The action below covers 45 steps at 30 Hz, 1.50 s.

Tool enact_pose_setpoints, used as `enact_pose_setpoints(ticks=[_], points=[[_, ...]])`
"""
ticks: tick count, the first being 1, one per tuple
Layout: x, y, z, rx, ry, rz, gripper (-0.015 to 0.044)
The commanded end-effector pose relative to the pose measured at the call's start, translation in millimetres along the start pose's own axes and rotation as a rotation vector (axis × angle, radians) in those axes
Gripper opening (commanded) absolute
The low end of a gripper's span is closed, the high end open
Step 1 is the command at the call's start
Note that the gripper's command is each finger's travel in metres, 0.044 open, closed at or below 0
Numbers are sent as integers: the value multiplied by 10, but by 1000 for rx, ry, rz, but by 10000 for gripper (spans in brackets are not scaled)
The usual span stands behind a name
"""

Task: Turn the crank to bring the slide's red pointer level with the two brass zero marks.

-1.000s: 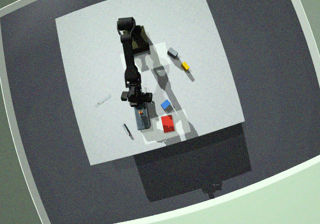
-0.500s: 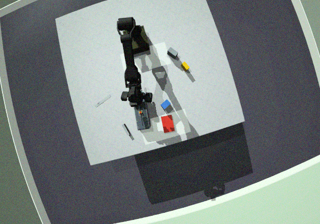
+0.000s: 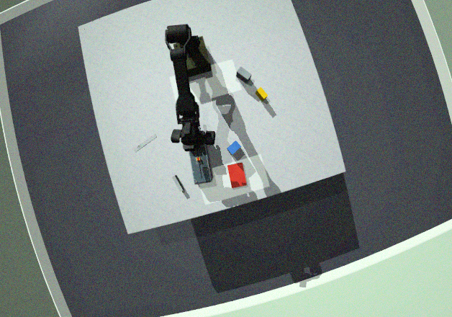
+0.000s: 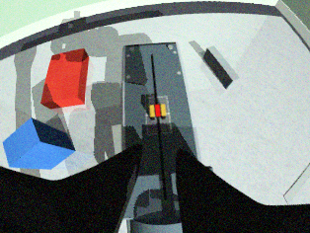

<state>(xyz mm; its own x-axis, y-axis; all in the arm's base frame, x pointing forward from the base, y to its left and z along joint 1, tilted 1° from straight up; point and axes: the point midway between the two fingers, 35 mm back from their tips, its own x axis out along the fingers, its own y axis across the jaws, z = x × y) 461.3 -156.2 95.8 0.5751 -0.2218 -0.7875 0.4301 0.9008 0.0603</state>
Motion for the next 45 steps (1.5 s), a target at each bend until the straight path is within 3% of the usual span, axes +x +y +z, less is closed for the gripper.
enact_pose_setpoints(ticks=[1,9,11,28,45], points=[[0,-1,0,0,0,-1,210],[0,-1,0,0,0,-1,420],[0,-1,0,0,0,-1,440],[0,-1,0,0,0,-1,0],[0,-1,0,0,0,-1,0]])
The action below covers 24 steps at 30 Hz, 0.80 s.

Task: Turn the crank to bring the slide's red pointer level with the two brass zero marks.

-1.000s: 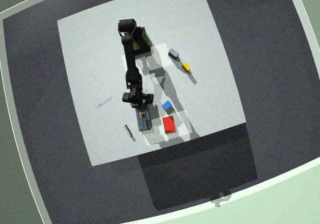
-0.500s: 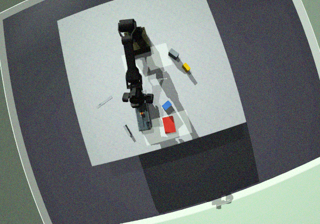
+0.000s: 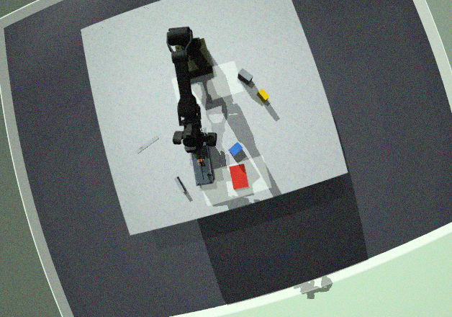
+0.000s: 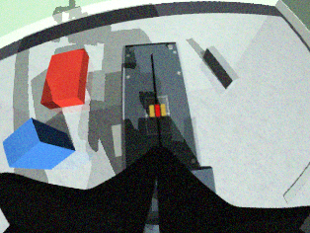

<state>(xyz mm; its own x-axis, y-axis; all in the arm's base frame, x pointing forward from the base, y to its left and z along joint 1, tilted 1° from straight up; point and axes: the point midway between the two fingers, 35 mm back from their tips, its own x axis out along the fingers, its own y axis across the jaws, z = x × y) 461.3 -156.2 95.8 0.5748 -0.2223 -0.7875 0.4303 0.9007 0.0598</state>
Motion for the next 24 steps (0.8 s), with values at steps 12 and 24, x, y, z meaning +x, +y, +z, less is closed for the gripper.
enact_pose_setpoints(ticks=[12,24], points=[[0,0,0,0,0,0,263],[0,0,0,0,0,0,335]])
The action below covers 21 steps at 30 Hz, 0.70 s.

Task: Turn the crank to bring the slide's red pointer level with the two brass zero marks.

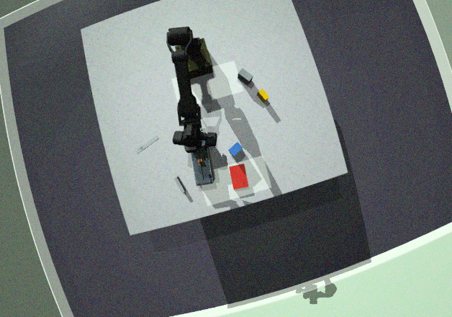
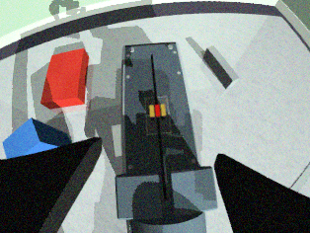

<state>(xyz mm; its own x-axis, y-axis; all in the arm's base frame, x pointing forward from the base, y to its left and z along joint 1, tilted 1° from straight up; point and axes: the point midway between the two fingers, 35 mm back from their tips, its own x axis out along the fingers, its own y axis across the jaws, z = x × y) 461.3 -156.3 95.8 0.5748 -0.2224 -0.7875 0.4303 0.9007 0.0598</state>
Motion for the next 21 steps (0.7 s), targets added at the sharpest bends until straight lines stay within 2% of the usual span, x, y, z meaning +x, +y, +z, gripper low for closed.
enact_pose_setpoints(ticks=[1,13,21], points=[[0,0,0,0,0,0,309],[0,0,0,0,0,0,0],[0,0,0,0,0,0,0]])
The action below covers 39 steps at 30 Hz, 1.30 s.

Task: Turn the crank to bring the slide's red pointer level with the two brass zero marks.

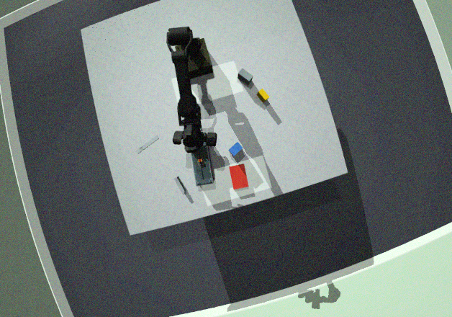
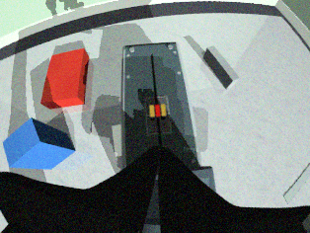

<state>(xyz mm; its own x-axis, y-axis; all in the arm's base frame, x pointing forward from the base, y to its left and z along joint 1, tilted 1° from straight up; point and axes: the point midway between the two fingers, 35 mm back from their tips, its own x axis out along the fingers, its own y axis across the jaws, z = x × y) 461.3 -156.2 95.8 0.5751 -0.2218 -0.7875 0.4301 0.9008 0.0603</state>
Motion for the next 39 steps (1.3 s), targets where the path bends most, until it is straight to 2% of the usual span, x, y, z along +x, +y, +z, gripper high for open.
enact_pose_setpoints(ticks=[1,11,28,29,39], points=[[0,-1,0,0,0,-1,0],[0,0,0,0,0,0,0],[0,0,0,0,0,0,440],[0,0,0,0,0,0,440],[0,0,0,0,0,0,177]])
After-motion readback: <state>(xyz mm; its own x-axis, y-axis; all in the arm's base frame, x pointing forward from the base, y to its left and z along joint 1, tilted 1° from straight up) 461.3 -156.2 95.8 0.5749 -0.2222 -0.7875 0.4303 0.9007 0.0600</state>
